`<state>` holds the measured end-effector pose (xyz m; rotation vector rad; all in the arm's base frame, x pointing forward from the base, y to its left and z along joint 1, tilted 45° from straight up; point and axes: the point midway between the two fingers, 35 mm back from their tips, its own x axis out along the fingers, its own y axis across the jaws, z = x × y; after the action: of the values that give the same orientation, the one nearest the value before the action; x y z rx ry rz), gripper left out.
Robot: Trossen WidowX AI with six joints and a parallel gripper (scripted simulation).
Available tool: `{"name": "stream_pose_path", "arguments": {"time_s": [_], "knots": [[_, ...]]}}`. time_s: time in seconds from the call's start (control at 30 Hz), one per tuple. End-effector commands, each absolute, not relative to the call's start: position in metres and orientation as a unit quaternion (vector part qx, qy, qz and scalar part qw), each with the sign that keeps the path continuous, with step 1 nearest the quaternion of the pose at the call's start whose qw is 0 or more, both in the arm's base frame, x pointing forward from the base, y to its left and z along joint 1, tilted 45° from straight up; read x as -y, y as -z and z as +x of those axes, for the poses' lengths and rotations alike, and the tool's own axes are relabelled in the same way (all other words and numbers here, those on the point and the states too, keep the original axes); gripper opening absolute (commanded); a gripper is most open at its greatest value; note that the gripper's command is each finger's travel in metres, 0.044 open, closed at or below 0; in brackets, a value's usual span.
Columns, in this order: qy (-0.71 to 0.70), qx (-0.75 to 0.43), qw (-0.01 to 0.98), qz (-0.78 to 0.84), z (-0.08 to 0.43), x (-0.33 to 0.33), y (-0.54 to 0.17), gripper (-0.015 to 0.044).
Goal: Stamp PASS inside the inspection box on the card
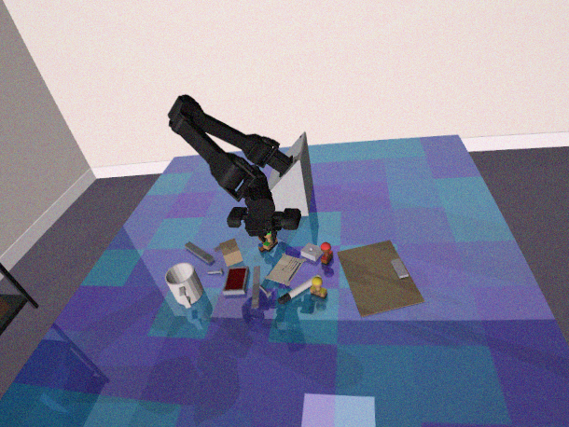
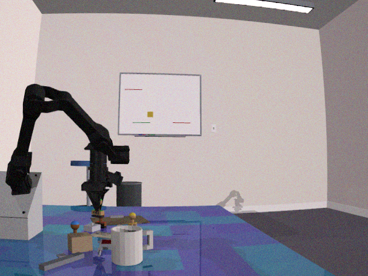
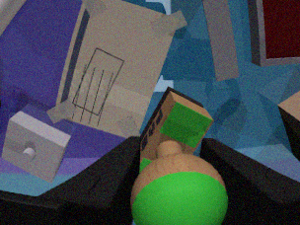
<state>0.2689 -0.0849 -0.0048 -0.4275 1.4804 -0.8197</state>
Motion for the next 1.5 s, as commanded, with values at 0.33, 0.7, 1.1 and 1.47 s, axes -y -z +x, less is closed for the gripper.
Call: {"name": "stream_pose_path", "arguments": {"time_s": [0.33, 0.7, 1.1, 1.47], "knots": [[0.362, -0.647, 0.644, -0.191, 0.240, 0.119, -0.033, 0.0000], [0.365, -0.646, 0.642, -0.192, 0.222, 0.135, -0.046, 0.0000], [0.364, -0.647, 0.643, -0.191, 0.222, 0.148, -0.032, 0.0000], [0.364, -0.646, 0.643, -0.192, 0.221, 0.161, -0.019, 0.0000]]}}
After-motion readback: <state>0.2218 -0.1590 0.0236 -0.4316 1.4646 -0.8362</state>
